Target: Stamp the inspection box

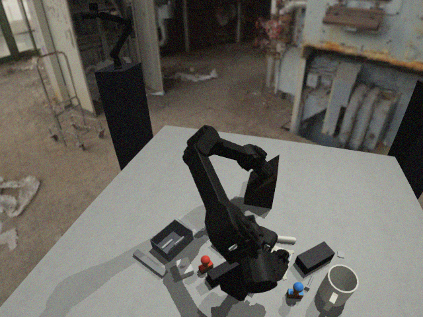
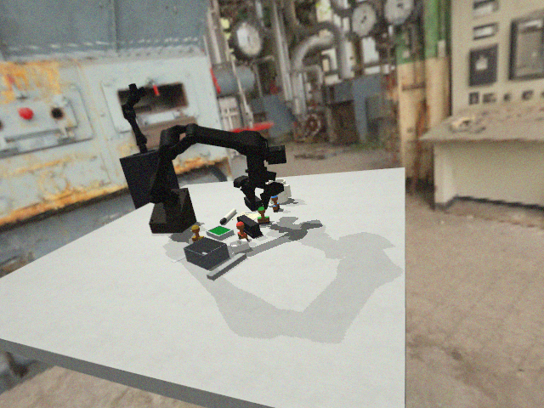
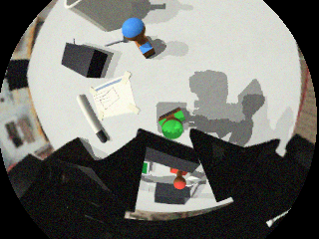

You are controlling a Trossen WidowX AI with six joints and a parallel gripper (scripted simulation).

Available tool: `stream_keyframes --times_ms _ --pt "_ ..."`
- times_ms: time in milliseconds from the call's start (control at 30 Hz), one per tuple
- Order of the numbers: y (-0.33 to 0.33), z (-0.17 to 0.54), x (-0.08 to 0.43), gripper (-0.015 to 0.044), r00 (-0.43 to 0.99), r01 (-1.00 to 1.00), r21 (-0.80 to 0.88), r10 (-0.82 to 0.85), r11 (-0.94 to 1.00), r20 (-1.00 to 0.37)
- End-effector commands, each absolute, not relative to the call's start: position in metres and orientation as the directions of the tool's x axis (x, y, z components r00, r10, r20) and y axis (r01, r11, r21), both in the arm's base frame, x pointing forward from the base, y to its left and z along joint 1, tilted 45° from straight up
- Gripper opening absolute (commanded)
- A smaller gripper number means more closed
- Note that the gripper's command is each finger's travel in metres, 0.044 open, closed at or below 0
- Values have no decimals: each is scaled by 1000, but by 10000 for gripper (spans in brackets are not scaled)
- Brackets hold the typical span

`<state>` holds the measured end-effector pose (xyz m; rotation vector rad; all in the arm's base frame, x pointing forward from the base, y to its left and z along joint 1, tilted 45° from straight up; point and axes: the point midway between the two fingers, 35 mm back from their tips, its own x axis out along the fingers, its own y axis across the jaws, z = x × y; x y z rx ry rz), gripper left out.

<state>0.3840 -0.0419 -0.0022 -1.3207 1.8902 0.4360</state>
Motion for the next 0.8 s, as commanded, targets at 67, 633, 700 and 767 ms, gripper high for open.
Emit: stream_keyframes --times_ms 67,633,700,767 --pt "18 54 387 258 -135 -909 -162 -638 385 -759" --pt "20 56 387 258 -135 -909 -162 -638 385 -758" --pt "20 56 387 258 -135 -909 -162 -638 385 -758" --pt "20 56 387 258 -135 -909 -162 -638 385 -758"
